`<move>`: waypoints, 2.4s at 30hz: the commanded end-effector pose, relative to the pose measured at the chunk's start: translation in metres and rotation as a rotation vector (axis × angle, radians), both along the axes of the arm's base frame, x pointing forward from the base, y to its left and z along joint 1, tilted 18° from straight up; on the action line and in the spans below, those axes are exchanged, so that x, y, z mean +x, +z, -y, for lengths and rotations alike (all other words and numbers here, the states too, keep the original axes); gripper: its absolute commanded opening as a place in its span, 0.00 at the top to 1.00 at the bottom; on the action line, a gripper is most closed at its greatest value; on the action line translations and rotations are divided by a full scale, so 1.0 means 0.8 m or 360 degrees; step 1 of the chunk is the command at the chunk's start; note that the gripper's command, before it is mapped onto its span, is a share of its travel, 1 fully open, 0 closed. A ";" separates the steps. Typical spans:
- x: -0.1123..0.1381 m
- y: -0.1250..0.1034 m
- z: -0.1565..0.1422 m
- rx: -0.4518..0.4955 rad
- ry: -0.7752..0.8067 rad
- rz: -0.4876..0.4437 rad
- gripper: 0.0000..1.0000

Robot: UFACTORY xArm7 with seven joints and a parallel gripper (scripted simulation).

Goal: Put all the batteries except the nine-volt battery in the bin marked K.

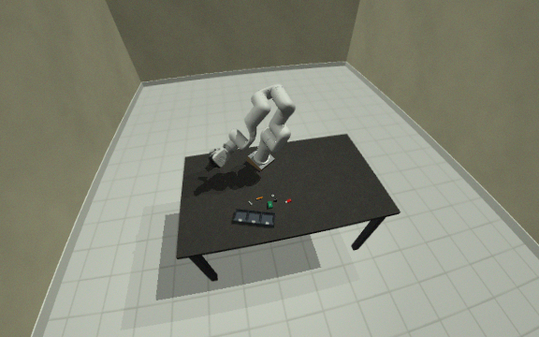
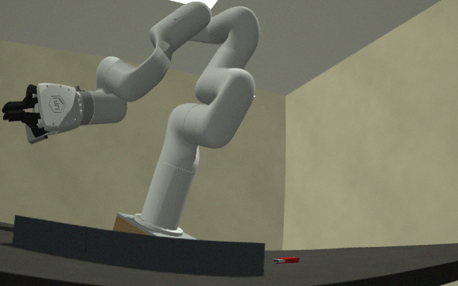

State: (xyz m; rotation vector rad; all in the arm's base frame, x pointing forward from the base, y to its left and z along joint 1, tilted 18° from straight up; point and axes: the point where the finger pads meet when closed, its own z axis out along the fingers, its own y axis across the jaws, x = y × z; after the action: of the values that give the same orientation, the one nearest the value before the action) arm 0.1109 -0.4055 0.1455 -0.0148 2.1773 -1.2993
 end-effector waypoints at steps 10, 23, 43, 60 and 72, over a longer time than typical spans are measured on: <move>0.054 0.020 -0.009 -0.0103 0.0329 -0.0038 0.93; 0.099 0.037 -0.026 -0.0156 0.0533 -0.0066 0.93; 0.181 0.067 -0.080 -0.0291 0.1058 -0.0155 0.93; 0.237 0.087 -0.141 -0.0424 0.1550 -0.0264 0.93; 0.267 0.098 -0.191 -0.0520 0.1880 -0.0358 0.93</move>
State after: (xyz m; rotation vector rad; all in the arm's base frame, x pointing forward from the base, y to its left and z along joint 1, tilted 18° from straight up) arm 0.3135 -0.2711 0.2178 -1.2616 1.6279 -0.9420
